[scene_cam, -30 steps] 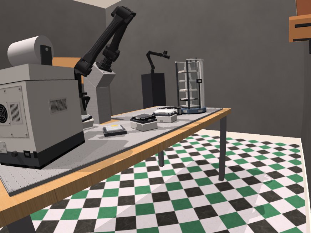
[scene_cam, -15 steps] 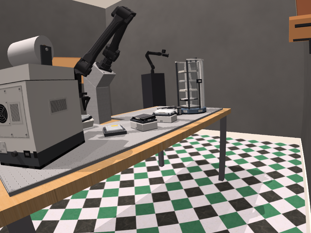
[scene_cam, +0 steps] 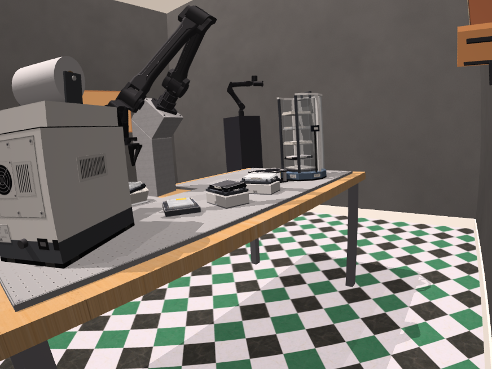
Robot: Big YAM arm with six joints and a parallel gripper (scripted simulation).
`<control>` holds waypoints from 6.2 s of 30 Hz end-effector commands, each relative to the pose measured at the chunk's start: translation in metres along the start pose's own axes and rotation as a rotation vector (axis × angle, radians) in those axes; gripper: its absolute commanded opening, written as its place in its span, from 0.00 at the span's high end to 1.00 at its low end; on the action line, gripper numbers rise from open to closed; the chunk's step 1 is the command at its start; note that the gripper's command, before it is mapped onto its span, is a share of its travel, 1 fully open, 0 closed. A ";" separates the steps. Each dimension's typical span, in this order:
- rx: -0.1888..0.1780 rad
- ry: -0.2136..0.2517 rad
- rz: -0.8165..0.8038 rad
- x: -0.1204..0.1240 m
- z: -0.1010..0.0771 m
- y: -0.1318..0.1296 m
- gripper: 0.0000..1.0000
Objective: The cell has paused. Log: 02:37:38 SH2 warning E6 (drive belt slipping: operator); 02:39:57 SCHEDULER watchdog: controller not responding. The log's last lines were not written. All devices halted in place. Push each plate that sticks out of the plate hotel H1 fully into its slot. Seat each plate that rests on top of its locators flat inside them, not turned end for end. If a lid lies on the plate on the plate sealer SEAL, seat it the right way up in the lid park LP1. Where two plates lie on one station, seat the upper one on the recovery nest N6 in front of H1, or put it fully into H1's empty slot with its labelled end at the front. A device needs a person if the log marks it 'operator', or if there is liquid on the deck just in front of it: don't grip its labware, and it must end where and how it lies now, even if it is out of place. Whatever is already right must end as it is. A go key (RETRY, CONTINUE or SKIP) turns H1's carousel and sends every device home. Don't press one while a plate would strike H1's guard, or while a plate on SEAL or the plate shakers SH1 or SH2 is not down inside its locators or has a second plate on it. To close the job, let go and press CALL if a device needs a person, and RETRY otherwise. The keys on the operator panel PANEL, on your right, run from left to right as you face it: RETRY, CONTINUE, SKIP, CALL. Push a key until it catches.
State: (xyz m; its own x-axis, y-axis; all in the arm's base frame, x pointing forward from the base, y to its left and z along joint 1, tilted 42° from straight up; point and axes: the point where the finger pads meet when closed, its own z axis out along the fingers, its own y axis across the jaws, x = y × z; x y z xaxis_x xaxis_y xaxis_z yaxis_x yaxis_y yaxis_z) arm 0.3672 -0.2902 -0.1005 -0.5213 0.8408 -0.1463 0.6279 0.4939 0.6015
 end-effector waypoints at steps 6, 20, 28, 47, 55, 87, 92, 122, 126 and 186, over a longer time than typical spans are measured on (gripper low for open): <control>0.003 -0.012 -0.007 -0.004 -0.027 -0.006 0.00; 0.004 -0.017 -0.011 -0.007 -0.060 -0.007 0.00; 0.004 -0.016 -0.011 -0.006 -0.075 -0.008 0.00; -0.070 -0.013 -0.357 0.004 -0.068 0.046 0.00; -0.068 -0.018 -0.339 0.003 -0.070 0.067 0.00; -0.070 -0.016 -0.646 0.027 -0.076 0.156 0.00; -0.070 -0.013 -0.622 0.035 -0.077 0.170 0.00; -0.073 -0.022 -0.712 0.066 -0.085 0.252 0.00; -0.071 -0.019 -0.840 0.079 -0.085 0.258 0.00; -0.072 -0.017 -0.792 0.148 -0.062 0.346 0.00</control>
State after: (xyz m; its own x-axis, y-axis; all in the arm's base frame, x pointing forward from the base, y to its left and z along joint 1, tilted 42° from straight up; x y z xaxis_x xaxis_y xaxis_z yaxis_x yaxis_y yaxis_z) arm 0.4608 -0.0174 0.1466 -0.7845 0.2383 -0.5725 0.0301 0.9368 0.3486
